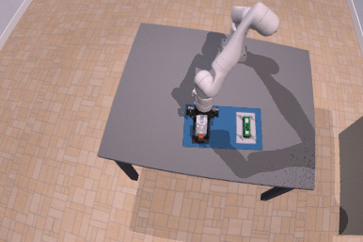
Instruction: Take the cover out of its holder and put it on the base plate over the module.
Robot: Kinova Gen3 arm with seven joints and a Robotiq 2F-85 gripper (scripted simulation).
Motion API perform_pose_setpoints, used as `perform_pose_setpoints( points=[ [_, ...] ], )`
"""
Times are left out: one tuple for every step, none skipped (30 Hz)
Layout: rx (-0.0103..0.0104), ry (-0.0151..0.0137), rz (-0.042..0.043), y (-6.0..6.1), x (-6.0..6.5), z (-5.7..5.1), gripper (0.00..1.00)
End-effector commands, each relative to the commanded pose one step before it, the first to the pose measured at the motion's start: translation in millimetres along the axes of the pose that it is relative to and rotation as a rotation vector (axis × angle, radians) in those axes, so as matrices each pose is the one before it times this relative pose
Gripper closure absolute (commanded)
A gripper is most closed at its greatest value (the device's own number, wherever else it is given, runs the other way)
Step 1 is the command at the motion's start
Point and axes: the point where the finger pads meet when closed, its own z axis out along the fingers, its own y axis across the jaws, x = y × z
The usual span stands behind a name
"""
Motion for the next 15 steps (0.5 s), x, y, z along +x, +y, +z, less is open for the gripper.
perform_pose_setpoints(
  points=[
    [0.00041,-0.00182,0.00007,-0.22,-0.51,-0.78,0.00],
    [0.00000,0.00000,0.00000,0.00,0.00,0.00,0.00],
    [0.00000,0.00000,0.00000,0.00,0.00,0.00,0.00],
    [0.00000,0.00000,0.00000,0.00,0.00,0.00,0.00],
    [0.00000,0.00000,0.00000,0.00,0.00,0.00,0.00],
    [0.00000,0.00000,0.00000,0.00,0.00,0.00,0.00],
    [0.00000,0.00000,0.00000,0.00,0.00,0.00,0.00],
    [0.00000,0.00000,0.00000,0.00,0.00,0.00,0.00],
    [0.00000,0.00000,0.00000,0.00,0.00,0.00,0.00],
    [-0.00008,-0.00135,-0.00034,0.22,-0.60,4.96,0.00],
    [-0.00009,-0.00135,-0.00034,0.22,-0.59,4.96,0.00],
    [-0.00009,-0.00135,-0.00034,0.22,-0.58,4.96,0.00],
    [-0.00009,-0.00135,-0.00034,0.22,-0.58,4.96,0.00],
    [-0.00009,-0.00135,-0.00034,0.22,-0.57,4.96,0.00],
    [-0.00009,-0.00135,-0.00034,0.22,-0.56,4.96,0.00]
  ],
)
